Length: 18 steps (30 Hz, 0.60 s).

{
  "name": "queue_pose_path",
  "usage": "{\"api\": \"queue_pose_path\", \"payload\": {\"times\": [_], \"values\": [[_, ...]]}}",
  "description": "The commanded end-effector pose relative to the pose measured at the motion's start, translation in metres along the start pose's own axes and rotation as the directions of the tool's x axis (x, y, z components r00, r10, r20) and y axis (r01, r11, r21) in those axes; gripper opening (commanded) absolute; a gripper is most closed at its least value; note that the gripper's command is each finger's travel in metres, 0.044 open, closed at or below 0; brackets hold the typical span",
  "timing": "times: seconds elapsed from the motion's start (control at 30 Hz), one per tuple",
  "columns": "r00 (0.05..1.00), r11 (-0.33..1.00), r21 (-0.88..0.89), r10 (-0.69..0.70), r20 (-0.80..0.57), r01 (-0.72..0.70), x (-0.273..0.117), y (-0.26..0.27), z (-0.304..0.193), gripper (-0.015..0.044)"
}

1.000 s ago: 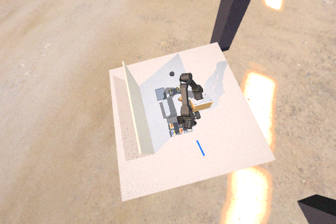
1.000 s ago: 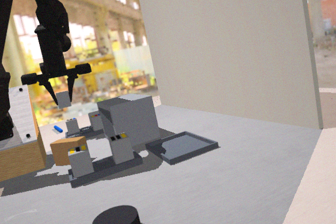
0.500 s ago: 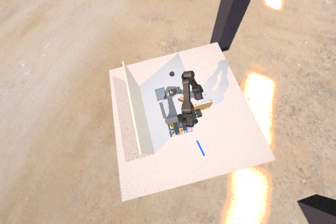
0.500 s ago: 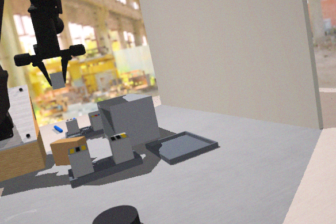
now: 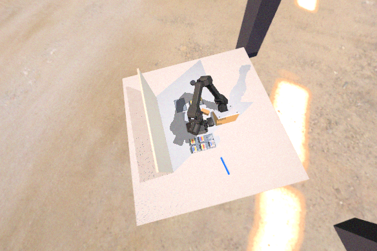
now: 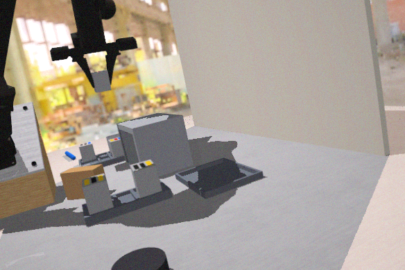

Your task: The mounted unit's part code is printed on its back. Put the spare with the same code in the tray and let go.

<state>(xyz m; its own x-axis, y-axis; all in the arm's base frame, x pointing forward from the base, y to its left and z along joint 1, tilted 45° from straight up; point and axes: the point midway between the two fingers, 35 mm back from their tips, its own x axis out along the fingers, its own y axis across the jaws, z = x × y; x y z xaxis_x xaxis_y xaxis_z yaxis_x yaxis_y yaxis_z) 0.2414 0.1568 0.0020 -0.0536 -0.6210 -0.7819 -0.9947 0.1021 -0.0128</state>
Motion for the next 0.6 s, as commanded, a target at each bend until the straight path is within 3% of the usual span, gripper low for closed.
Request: {"api": "queue_pose_path", "payload": {"times": [0.0,0.57], "values": [[1.000,1.000,0.018,-0.011,0.029,0.011,-0.008,-0.022,-0.018,0.0000],[0.999,0.998,0.050,-0.042,0.021,0.041,-0.018,-0.094,-0.130,0.0000]]}}
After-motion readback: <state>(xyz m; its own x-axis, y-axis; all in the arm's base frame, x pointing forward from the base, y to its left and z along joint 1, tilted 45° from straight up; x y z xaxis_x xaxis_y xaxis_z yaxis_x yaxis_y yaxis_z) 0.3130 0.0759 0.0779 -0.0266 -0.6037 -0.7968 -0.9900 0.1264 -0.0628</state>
